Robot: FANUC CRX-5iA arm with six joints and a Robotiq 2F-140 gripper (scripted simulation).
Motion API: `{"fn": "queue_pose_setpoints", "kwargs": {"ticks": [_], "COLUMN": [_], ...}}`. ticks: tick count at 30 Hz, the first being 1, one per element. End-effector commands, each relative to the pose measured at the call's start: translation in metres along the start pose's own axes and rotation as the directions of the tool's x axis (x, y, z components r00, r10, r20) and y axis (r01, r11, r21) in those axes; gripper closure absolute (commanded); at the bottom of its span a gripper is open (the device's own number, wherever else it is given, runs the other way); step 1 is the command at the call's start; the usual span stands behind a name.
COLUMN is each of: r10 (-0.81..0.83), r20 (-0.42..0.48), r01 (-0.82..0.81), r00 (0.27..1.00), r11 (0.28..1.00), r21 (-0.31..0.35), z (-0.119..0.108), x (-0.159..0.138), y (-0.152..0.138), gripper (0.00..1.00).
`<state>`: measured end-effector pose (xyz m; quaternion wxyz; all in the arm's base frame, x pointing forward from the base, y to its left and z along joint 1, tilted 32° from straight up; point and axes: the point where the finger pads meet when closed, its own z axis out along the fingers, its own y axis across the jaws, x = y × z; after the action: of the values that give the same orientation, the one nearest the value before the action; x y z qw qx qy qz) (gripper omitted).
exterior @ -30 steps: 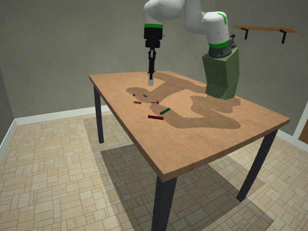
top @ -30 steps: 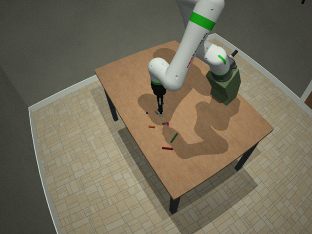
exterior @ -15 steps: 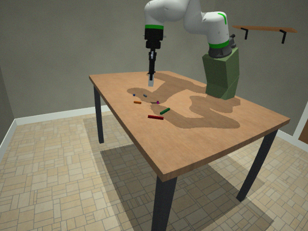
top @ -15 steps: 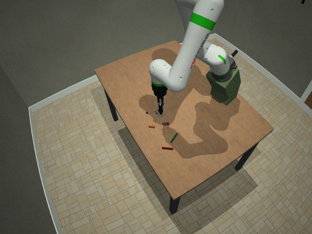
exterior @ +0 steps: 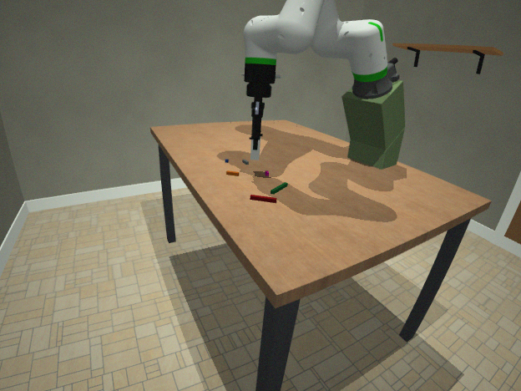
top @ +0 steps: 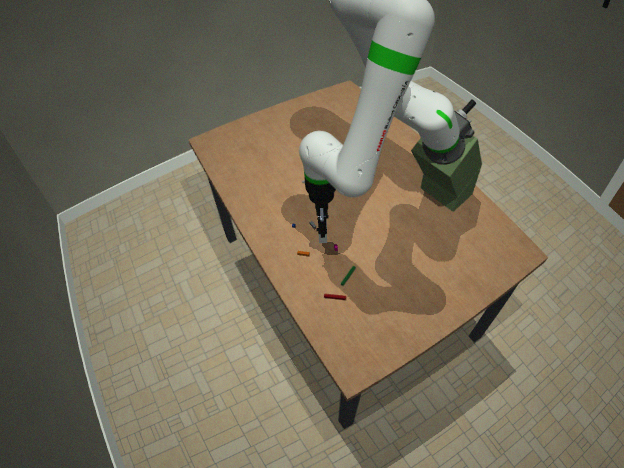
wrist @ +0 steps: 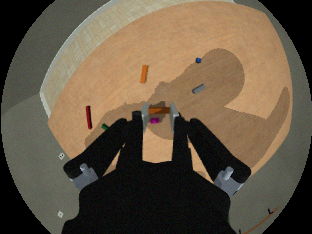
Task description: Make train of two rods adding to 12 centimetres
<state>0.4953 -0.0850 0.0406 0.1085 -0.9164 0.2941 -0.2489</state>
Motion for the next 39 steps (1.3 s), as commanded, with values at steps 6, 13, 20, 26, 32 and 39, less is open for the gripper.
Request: {"fn": "queue_pose_setpoints", "kwargs": {"ticks": [6,13,20,26,32,39], "r10": [0.000,0.000,0.000,0.000,0.000,0.000], "r20": [-0.001,-0.001,-0.001,-0.001,-0.001,-0.001], "r01": [0.000,0.000,0.000,0.000,0.000,0.000], "r00": [1.000,1.000,1.000,1.000,1.000,1.000], "r11": [1.000,1.000,1.000,1.000,1.000,1.000], "r21": [0.000,0.000,0.000,0.000,0.000,0.000], "z": [0.031,0.040,0.040,0.040,0.040,0.040], "x": [0.001,0.001,0.001,0.001,0.001,0.001], "y": [-0.001,-0.001,-0.001,-0.001,-0.001,-0.001], "gripper": [0.77,0.77,0.77,0.77,0.77,0.77]}}
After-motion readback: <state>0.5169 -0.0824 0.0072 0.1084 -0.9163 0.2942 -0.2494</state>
